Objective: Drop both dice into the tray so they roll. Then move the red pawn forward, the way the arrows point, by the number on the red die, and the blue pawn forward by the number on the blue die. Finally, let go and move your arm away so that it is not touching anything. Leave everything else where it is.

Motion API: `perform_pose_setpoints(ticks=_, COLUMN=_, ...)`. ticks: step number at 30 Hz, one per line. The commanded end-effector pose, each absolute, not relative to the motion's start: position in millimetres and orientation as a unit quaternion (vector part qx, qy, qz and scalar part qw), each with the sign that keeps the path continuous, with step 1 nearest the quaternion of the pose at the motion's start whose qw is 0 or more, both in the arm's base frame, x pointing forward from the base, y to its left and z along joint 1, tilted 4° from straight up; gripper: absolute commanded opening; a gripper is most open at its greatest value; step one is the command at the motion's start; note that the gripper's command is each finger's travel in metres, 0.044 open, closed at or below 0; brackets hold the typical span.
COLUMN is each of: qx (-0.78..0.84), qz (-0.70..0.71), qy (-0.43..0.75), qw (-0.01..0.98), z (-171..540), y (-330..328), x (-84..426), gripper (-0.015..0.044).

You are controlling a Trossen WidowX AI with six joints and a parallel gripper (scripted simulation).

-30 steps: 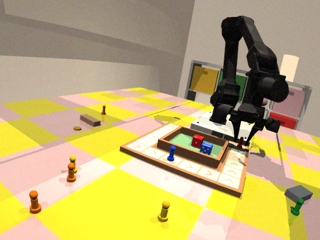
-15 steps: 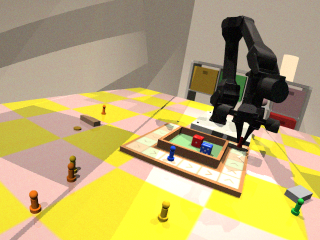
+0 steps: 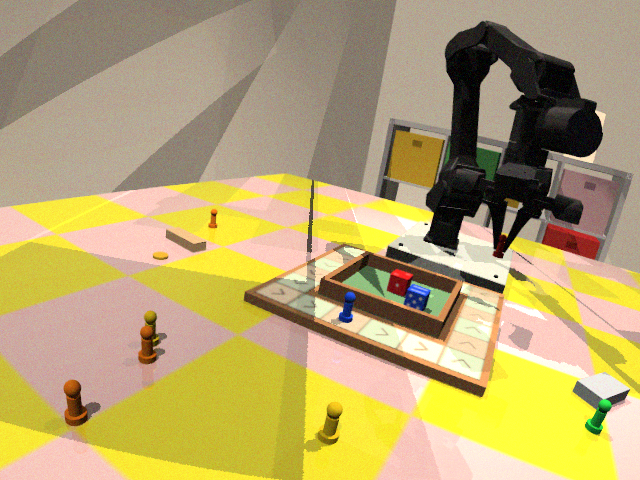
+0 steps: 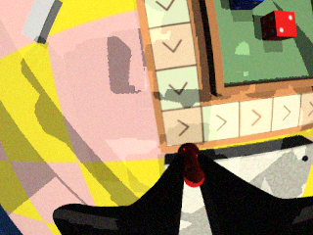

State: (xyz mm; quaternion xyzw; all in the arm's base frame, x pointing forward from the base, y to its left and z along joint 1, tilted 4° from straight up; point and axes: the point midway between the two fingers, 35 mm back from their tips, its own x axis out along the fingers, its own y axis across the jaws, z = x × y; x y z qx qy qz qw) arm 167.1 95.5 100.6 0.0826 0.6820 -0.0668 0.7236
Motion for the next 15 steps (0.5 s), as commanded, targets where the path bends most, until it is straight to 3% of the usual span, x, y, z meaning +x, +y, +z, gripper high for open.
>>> perform_pose_setpoints(ticks=1, qx=0.086, qz=-0.066, qy=0.677, qw=0.728, z=122.8, y=94.3, x=165.7, gripper=0.0)
perform_pose_setpoints(ticks=15, qx=0.086, qz=-0.067, qy=0.677, qw=0.728, z=157.5, y=84.7, x=156.7, gripper=0.0)
